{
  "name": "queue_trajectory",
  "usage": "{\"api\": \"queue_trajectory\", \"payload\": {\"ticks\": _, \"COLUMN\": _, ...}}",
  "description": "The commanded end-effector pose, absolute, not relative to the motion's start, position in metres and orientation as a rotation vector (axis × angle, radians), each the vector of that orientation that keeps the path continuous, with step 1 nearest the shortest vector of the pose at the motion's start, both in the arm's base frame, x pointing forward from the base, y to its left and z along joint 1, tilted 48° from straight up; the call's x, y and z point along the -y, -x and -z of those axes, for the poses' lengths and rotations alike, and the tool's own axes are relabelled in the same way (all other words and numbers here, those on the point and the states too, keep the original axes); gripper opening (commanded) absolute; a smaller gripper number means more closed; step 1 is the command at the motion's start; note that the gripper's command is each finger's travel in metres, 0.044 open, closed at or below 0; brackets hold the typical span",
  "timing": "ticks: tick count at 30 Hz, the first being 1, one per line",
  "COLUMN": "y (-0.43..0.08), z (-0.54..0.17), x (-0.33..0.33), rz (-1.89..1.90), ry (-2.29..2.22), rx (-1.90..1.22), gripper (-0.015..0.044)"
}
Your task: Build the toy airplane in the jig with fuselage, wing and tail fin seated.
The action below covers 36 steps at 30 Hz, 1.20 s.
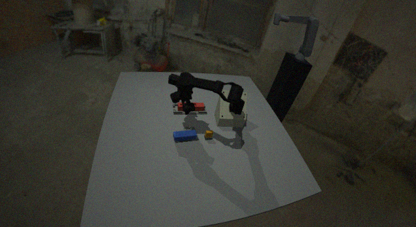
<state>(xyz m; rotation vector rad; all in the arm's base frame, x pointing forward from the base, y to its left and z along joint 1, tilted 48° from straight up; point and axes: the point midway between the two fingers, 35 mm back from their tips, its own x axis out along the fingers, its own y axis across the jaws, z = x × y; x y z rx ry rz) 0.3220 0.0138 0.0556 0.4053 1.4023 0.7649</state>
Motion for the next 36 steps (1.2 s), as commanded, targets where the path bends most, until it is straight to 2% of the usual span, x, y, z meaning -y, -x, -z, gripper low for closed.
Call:
{"api": "queue_trajectory", "payload": {"ticks": 1, "y": -0.322, "z": -0.105, "x": -0.064, "rz": -0.774, "ry": -0.444, "rx": -1.384, "gripper": 0.0440}}
{"api": "queue_trajectory", "payload": {"ticks": 5, "y": -0.312, "z": -0.141, "x": -0.102, "rz": -0.794, "ry": -0.486, "rx": -1.382, "gripper": 0.0440}}
{"api": "queue_trajectory", "payload": {"ticks": 11, "y": -0.311, "z": -0.143, "x": -0.104, "rz": -0.795, "ry": -0.488, "rx": -1.382, "gripper": 0.0440}}
{"api": "queue_trajectory", "payload": {"ticks": 16, "y": -0.311, "z": -0.120, "x": -0.130, "rz": -0.796, "ry": -0.489, "rx": -1.381, "gripper": 0.0440}}
{"api": "queue_trajectory", "payload": {"ticks": 36, "y": -0.311, "z": -0.099, "x": -0.153, "rz": -0.796, "ry": -0.489, "rx": -1.380, "gripper": 0.0440}}
